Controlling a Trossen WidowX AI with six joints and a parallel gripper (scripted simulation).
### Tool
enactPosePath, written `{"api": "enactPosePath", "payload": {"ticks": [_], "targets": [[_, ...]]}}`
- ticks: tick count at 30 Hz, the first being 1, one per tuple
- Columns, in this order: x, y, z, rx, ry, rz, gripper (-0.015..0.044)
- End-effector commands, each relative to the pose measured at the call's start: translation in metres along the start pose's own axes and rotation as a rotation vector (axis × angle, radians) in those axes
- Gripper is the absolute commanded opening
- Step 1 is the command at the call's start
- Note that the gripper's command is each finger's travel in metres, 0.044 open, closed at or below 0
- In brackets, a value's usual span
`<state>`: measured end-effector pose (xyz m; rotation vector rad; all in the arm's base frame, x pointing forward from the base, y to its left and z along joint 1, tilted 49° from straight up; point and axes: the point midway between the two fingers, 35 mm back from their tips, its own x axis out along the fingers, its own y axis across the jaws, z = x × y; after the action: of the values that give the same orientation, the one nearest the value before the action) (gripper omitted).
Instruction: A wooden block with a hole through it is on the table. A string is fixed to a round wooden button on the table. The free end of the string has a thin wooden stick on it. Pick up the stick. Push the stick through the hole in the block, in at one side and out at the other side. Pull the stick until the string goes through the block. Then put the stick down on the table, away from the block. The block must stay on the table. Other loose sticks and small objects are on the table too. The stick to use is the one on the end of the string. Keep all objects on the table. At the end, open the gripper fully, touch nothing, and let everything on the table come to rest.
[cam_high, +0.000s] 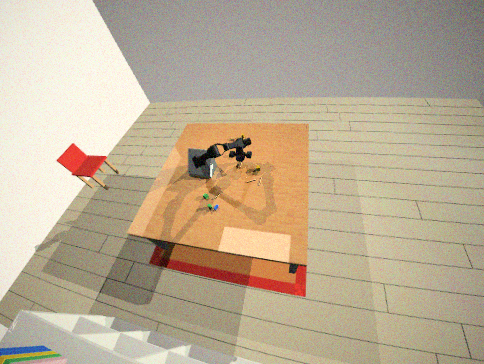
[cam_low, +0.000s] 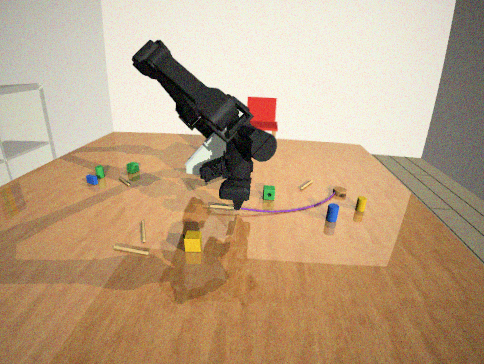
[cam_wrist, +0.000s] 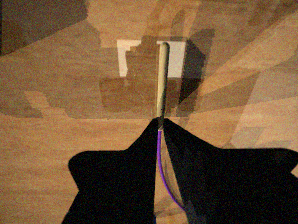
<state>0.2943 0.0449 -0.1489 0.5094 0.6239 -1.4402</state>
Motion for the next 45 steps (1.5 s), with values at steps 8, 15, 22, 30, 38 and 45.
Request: {"api": "enactPosePath", "payload": {"ticks": [8, 15, 22, 30, 38, 45], "targets": [[-0.017, 0.003, -0.003, 0.006, 0.009, 0.008, 0.0000], [-0.026, 0.003, -0.003, 0.005, 0.010, 0.008, 0.0000], [-0.035, 0.003, -0.003, 0.005, 0.010, 0.008, 0.0000], [-0.046, 0.002, -0.002, 0.005, 0.010, 0.007, 0.0000], [-0.053, 0.001, -0.002, 0.005, 0.009, 0.007, 0.0000], [-0.049, 0.000, -0.001, -0.001, 0.002, 0.003, 0.0000]]}}
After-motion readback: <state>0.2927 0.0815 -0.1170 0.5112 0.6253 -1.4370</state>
